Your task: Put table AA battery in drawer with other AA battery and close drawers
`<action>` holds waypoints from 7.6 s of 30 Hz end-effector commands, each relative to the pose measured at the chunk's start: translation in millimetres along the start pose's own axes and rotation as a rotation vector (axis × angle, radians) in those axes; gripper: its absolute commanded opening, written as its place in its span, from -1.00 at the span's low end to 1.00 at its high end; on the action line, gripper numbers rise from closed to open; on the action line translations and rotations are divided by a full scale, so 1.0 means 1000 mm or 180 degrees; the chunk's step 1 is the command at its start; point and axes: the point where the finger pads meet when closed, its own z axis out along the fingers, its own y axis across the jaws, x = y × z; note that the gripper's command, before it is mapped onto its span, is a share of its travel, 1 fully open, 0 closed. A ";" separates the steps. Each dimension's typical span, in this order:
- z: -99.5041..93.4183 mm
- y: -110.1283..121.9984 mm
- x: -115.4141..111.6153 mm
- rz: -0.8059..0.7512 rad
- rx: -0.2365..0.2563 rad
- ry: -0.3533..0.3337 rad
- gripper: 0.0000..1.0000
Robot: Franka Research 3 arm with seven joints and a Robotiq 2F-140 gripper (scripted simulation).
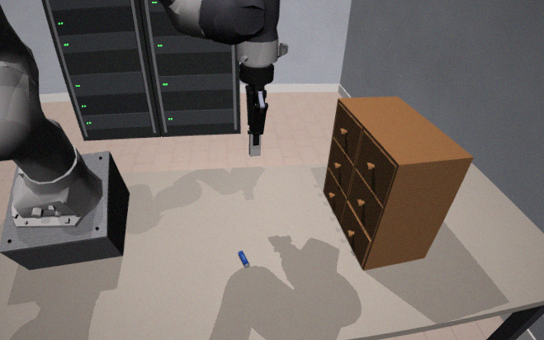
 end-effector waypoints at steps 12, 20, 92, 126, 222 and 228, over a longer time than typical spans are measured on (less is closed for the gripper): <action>0.004 -0.002 0.012 0.0201 -0.0008 0.0250 -1.00; 0.015 -0.002 0.024 0.0201 -0.0021 0.0640 -1.00; 0.096 0.003 0.109 0.0181 -0.0105 0.3385 -0.60; 0.184 0.007 0.172 0.0181 -0.0105 0.3385 -0.60; 0.190 0.007 0.175 0.0181 -0.0105 0.3385 -0.60; 0.190 0.007 0.178 0.0181 -0.0105 0.3385 -0.60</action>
